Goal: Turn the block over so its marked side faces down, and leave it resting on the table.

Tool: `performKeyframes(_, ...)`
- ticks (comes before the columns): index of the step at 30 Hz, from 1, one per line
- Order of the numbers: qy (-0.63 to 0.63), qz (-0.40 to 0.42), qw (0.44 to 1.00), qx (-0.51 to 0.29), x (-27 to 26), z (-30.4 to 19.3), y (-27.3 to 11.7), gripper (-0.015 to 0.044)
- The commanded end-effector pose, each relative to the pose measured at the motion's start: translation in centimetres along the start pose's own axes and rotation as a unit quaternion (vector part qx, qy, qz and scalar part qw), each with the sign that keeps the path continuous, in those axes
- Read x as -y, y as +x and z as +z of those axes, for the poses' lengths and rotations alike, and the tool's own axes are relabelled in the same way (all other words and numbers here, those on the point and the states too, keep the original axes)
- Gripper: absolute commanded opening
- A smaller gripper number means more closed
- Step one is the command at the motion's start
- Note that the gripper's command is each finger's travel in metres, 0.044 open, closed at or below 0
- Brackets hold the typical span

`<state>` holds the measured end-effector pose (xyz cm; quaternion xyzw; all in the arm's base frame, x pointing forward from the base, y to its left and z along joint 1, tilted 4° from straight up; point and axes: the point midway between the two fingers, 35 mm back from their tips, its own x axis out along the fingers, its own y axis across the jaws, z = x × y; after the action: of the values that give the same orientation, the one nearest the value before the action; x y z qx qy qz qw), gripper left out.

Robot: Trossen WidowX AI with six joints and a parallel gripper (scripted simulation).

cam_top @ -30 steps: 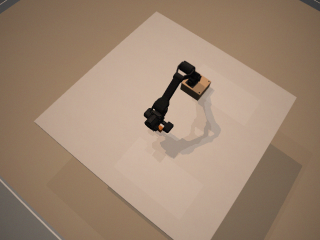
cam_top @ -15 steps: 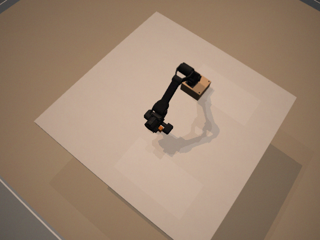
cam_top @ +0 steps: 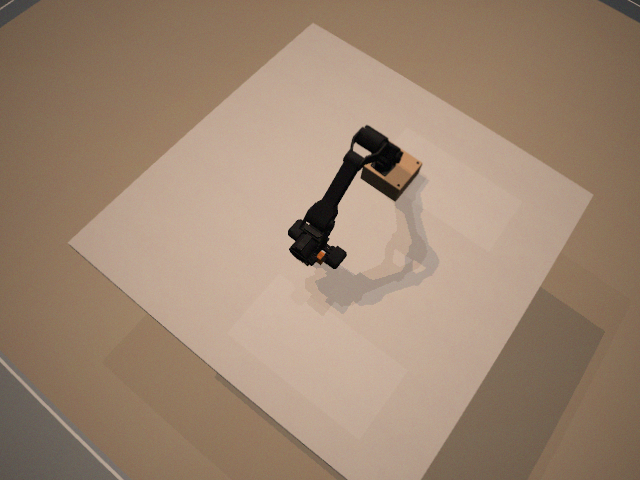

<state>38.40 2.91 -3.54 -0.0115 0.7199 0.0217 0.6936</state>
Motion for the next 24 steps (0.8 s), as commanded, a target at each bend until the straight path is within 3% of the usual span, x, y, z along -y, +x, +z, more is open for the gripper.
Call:
performKeyframes(1, 0.0, 0.001, 1.0, -0.001, 0.0, 0.0, 0.1, 0.0222)
performKeyframes(10, 0.0, 0.001, 1.0, -0.001, 0.0, 0.0, 0.1, 0.0162)
performKeyframes(16, 0.0, 0.001, 1.0, -0.001, 0.0, 0.0, -2.9, 0.0005)
performKeyframes(24, 0.0, 0.001, 1.0, 0.025, 0.0, 0.1, -2.5, 0.0)
